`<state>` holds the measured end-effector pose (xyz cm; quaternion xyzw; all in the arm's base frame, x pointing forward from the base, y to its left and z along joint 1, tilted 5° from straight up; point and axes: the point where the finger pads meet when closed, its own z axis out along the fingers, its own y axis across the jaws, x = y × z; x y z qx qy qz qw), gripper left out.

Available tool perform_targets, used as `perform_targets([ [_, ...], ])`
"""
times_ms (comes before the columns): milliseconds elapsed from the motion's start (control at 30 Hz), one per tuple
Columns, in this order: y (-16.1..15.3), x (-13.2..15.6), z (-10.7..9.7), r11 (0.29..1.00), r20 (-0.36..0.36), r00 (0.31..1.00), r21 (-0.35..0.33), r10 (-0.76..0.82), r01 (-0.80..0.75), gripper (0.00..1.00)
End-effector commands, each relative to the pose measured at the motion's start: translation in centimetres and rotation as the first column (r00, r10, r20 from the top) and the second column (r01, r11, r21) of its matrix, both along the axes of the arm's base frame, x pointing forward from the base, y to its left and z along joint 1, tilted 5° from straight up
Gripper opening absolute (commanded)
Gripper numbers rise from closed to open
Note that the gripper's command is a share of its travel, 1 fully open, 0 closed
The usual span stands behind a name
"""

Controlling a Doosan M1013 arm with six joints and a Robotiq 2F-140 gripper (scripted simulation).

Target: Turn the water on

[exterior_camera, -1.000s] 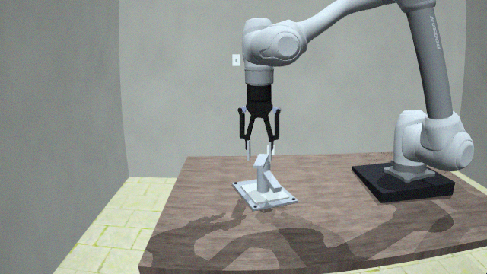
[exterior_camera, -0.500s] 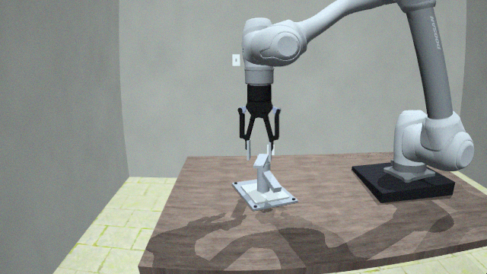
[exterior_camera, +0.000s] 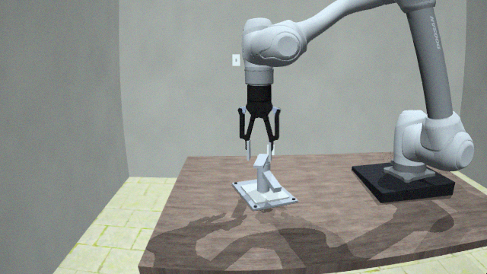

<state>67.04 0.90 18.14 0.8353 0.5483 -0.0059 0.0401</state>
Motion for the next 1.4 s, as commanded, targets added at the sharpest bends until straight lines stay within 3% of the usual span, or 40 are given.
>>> perform_targets([
  [0, 0.0, 0.0, -0.1, 1.000, 0.000, 1.000, 0.000, 0.000, 0.000, 0.42],
  [1367, -0.3, 0.1, -4.3, 1.000, 0.000, 1.000, 0.000, 0.000, 0.000, 0.42],
])
